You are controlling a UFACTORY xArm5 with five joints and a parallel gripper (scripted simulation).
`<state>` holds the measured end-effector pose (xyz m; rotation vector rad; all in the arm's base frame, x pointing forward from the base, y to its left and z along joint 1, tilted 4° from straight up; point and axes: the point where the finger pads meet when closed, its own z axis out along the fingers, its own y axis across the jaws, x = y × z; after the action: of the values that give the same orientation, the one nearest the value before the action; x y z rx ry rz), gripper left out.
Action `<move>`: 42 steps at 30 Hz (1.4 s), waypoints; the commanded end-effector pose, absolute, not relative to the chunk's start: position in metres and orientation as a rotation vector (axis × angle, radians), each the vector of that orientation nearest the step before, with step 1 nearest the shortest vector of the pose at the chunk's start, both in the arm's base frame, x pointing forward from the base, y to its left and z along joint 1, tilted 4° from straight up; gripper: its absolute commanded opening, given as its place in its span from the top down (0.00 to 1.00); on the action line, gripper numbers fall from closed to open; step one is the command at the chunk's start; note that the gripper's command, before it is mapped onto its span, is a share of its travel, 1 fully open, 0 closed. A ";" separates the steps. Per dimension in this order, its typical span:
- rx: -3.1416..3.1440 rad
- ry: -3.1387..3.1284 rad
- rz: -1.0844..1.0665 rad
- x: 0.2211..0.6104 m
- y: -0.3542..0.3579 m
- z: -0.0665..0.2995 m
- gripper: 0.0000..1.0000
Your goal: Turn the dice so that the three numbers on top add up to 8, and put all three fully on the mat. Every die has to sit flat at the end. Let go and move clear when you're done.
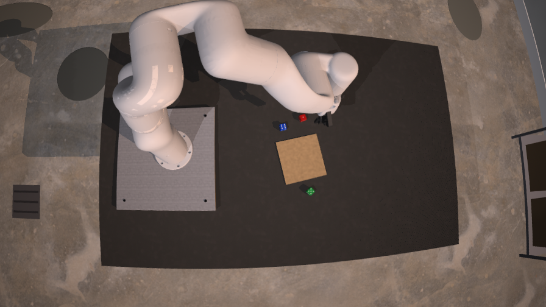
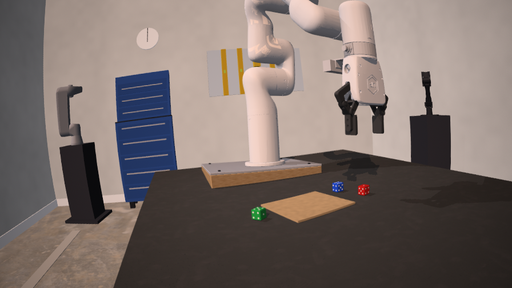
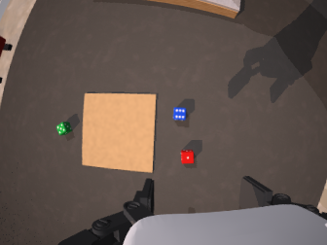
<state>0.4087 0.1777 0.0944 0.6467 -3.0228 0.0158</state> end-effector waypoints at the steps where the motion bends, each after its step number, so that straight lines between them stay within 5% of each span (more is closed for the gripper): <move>1: 0.634 -3.030 0.015 0.410 0.178 0.096 0.00; 42: -1.259 -2.843 0.054 0.397 0.174 0.056 0.00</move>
<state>0.3974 0.1742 0.0584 -1.0603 -2.9158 0.0570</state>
